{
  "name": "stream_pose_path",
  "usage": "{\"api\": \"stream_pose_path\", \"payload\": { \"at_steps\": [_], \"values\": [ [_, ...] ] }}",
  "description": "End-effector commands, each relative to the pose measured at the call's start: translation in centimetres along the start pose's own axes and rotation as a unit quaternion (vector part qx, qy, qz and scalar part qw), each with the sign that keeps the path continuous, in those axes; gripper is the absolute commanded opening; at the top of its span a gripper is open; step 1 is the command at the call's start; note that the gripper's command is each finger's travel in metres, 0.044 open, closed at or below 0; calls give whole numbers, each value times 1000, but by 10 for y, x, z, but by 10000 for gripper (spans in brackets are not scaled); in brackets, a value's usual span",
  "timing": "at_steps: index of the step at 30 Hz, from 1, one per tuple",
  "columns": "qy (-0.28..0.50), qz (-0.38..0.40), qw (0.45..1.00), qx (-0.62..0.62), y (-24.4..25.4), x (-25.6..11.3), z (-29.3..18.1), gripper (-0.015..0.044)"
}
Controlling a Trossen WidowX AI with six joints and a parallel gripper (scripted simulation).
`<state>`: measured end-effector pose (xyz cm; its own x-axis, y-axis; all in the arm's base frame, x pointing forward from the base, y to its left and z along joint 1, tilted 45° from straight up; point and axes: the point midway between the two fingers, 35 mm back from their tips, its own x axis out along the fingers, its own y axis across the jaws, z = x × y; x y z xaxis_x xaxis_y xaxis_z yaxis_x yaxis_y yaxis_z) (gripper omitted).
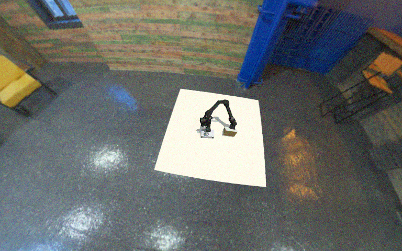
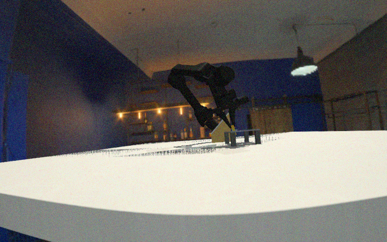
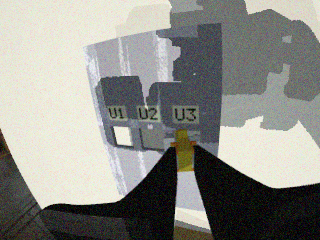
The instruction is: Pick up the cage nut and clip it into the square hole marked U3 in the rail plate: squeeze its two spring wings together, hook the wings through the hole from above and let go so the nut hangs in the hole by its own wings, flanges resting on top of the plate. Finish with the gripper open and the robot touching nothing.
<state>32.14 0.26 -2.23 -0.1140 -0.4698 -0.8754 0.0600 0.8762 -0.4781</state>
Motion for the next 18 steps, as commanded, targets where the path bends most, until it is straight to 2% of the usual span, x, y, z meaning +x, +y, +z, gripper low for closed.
{"api": "stream_pose_path", "payload": {
  "at_steps": [1, 18],
  "values": [
    [0, 7, 1000, -2, 0, 0, 0, 29],
    [0, 23, 1000, -2, -1, 0, 0, 29]
  ]
}}
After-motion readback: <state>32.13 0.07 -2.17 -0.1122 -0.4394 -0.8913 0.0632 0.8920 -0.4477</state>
